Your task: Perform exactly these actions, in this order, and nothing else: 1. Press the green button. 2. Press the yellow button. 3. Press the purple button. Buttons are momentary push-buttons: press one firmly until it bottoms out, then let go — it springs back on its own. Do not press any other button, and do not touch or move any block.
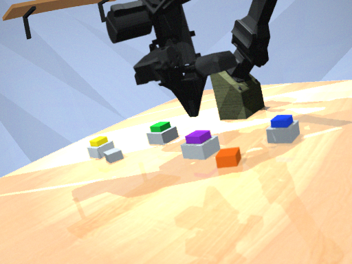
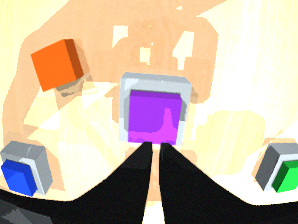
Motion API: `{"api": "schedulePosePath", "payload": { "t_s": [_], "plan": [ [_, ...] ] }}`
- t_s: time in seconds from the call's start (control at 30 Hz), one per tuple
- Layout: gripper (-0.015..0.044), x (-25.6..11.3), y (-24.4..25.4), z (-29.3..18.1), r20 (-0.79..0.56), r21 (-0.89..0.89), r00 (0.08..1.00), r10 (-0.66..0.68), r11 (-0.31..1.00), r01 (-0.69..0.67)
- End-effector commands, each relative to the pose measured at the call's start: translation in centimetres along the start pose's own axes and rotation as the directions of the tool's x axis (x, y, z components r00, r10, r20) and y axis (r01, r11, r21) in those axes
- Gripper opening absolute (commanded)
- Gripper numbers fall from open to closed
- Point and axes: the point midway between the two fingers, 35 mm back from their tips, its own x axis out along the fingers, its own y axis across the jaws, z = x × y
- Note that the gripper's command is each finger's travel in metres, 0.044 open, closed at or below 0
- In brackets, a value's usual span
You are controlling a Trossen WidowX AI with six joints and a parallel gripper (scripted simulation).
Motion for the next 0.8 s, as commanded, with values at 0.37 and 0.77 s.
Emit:
{"api": "schedulePosePath", "payload": {
  "t_s": [0.37,0.77],
  "plan": [
    [0.002,2.2,0.0,0.2,0.012,0.004,1.0,0.003,1.0,-0.003],
    [0.002,3.7,0.0,0.1,0.012,0.004,1.0,0.005,1.0,-0.005]
  ]
}}
